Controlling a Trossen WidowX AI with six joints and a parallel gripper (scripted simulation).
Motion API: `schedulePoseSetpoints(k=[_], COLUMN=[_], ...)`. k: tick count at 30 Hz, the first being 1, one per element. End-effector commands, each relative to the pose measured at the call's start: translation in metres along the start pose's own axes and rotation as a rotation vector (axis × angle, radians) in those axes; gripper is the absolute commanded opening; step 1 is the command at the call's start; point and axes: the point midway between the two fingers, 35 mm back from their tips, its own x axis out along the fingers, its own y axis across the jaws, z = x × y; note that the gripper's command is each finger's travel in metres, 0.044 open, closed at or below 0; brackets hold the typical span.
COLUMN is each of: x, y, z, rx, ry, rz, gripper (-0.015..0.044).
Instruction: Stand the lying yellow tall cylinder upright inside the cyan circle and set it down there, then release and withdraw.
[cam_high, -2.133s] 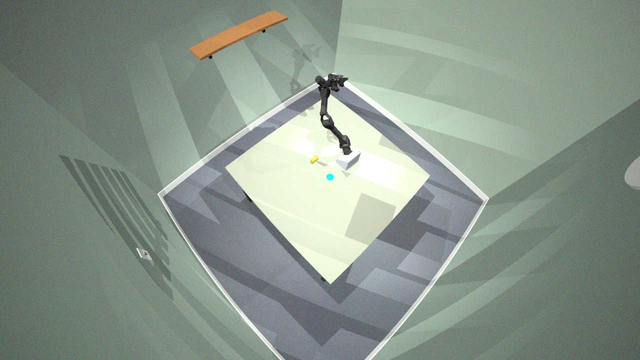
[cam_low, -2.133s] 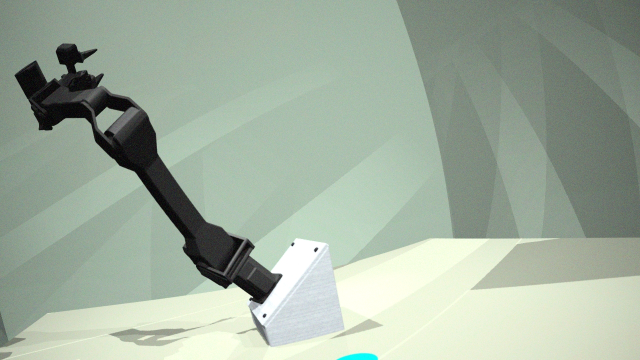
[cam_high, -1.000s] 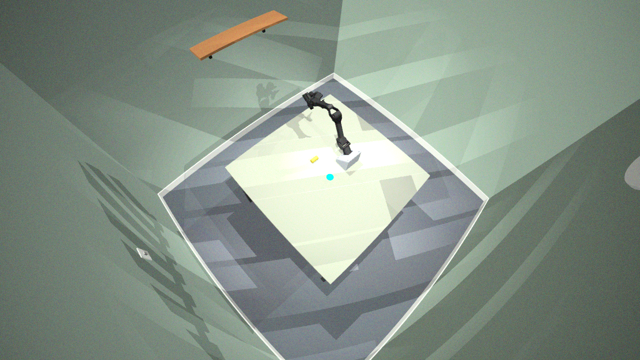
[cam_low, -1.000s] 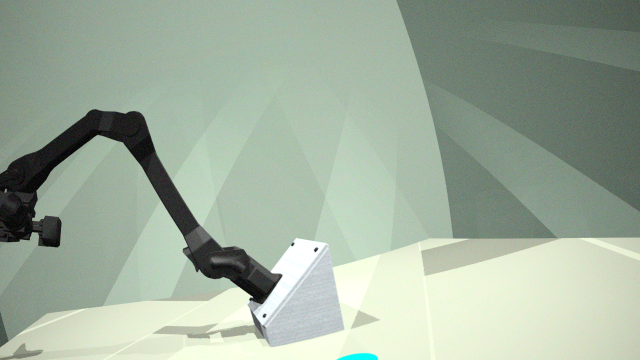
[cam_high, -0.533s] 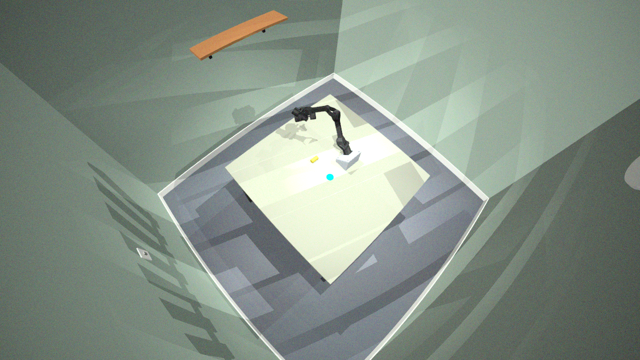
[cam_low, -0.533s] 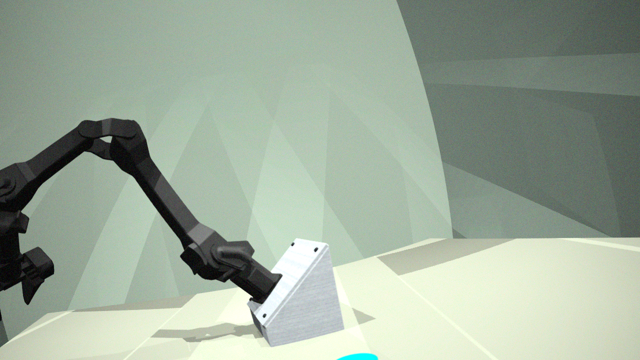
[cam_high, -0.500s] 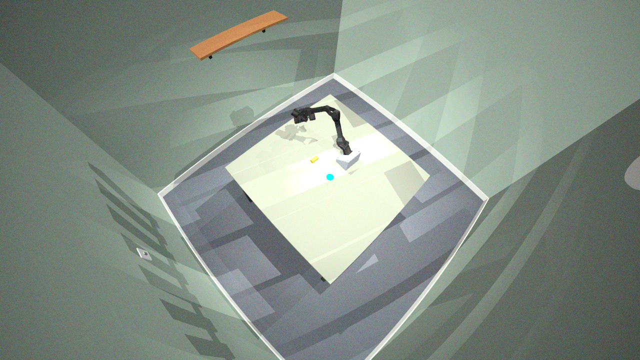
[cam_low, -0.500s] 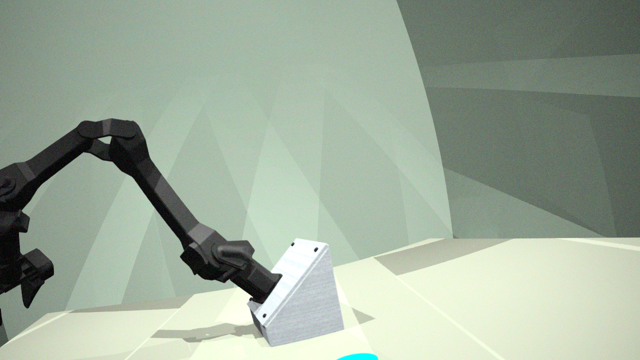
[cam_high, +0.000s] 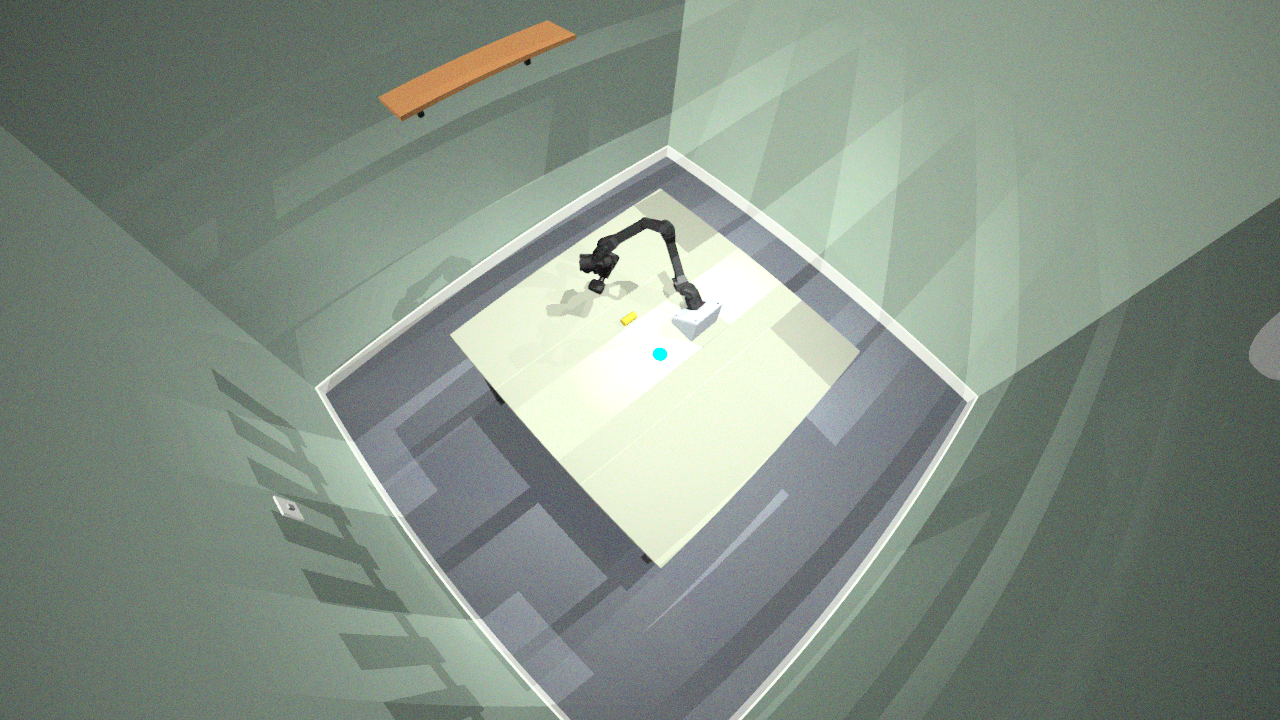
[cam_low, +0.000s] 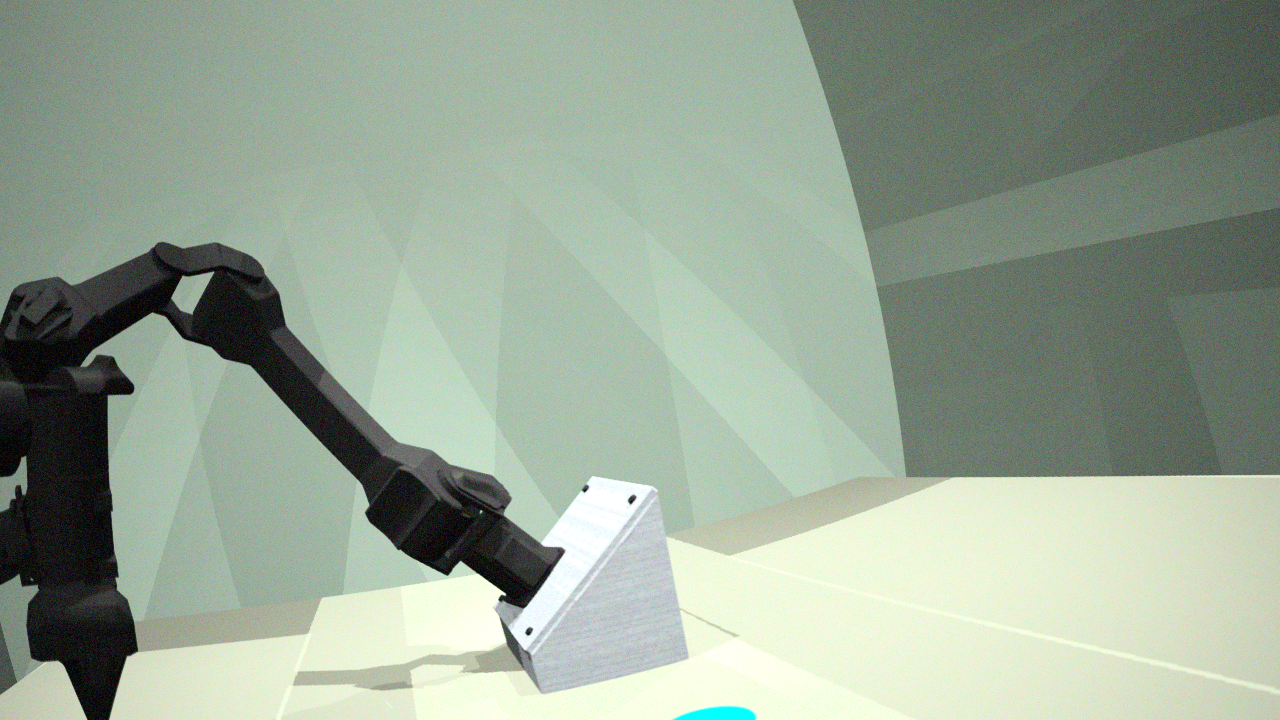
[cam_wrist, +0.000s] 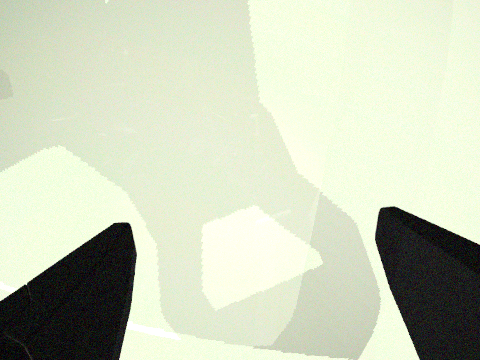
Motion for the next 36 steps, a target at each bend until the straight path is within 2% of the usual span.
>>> schedulePoseSetpoints(k=[1, 7, 13, 21, 24, 30, 36], x=[-0.016, -0.051, -0.084, -0.091, -0.072, 0.007, 0.015], y=[0.035, 0.077, 0.098, 0.1, 0.108, 0.121, 0.121], z=[-0.028, -0.08, -0.132, -0.144, -0.147, -0.16, -0.161], rx=[-0.239, -0.645, -1.031, -1.122, -1.121, -1.12, -1.12], ry=[0.032, 0.049, 0.041, 0.037, 0.039, 0.034, 0.032], rz=[0.079, 0.19, 0.26, 0.272, 0.275, 0.27, 0.267], gripper=[0.0309, 0.0309, 0.0309, 0.0309, 0.0309, 0.0309, 0.0309])
